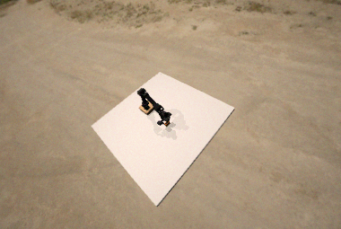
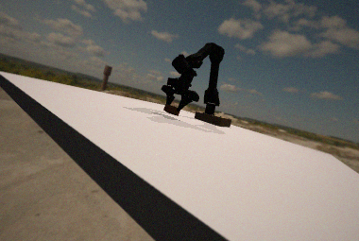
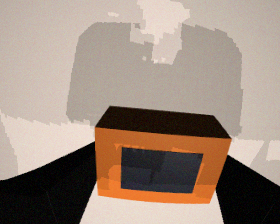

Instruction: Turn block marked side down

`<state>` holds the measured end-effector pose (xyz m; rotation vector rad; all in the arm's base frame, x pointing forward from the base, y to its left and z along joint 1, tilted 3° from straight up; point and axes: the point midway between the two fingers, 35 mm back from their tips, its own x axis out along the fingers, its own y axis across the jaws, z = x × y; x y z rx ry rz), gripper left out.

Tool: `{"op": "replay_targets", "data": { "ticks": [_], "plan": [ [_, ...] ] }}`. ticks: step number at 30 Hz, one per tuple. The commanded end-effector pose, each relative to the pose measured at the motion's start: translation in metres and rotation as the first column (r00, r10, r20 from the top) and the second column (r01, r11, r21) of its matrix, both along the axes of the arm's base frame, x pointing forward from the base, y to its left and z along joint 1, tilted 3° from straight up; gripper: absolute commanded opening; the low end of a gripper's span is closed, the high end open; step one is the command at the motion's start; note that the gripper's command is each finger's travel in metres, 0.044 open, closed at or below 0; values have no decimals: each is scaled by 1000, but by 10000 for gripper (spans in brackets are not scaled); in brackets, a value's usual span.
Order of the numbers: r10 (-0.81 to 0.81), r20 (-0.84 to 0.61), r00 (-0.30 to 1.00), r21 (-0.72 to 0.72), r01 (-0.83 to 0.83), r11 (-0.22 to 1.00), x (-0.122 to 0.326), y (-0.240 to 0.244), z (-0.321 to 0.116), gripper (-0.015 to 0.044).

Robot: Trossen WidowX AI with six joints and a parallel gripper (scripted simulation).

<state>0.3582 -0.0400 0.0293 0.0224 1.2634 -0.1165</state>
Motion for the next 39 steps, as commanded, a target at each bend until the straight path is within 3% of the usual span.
{"op": "replay_targets", "data": {
  "ticks": [1,14,19,39],
  "plan": [
    [7,60,998,-7,-7,1000,-2,0,2,0],
    [20,258,966,-31,-13,999,-9,1,4,0],
    [21,271,962,-32,-13,999,-9,1,3,0],
    [41,516,856,-57,-14,998,9,-2,-31,0]
  ]
}}
